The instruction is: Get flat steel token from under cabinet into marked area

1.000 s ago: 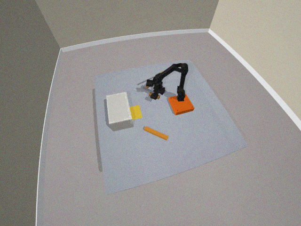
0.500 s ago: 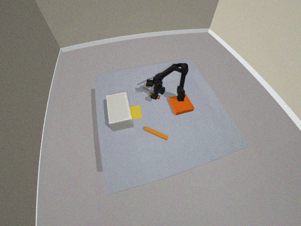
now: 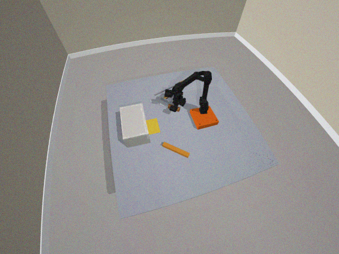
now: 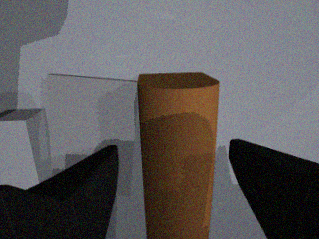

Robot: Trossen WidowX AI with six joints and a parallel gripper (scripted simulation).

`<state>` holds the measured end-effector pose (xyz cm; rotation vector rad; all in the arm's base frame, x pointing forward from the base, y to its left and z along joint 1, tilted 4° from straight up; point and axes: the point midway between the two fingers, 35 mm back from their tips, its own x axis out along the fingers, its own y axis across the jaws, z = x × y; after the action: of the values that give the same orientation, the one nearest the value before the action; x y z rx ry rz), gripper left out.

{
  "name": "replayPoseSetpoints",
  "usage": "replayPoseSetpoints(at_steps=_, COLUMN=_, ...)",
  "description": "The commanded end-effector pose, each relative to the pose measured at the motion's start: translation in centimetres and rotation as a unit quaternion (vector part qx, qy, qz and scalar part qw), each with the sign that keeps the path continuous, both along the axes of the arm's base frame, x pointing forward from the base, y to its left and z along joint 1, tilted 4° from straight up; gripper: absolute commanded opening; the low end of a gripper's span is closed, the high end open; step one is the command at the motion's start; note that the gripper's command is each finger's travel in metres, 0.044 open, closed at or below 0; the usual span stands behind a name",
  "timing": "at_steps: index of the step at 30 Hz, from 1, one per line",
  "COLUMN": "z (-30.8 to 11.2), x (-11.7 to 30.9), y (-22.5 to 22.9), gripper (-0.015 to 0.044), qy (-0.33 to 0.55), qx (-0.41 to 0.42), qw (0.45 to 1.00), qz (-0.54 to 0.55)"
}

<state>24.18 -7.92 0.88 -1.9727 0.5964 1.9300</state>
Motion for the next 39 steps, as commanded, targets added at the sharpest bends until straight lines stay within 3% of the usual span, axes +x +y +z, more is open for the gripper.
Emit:
replayPoseSetpoints(at_steps=1, z=-0.17, x=-0.11, y=0.04, gripper=0.0270, qy=0.000, qx=0.000, qw=1.000, qz=0.000)
replayPoseSetpoints(at_steps=8, z=-0.49, x=-0.37, y=0.14, gripper=0.0270, qy=0.000, qx=0.000, qw=1.000, qz=0.000)
replayPoseSetpoints(at_steps=33, z=-0.19, x=0.01, y=0.01, gripper=0.0103, qy=-0.003, qx=-0.001, qw=1.000, qz=0.000)
replayPoseSetpoints(at_steps=37, z=-0.19, x=0.01, y=0.01, gripper=0.0000, qy=-0.003, qx=-0.001, qw=1.000, qz=0.000)
replayPoseSetpoints(at_steps=39, z=-0.18, x=-0.01, y=0.02, gripper=0.0000, qy=-0.003, qx=-0.001, qw=1.000, qz=-0.001)
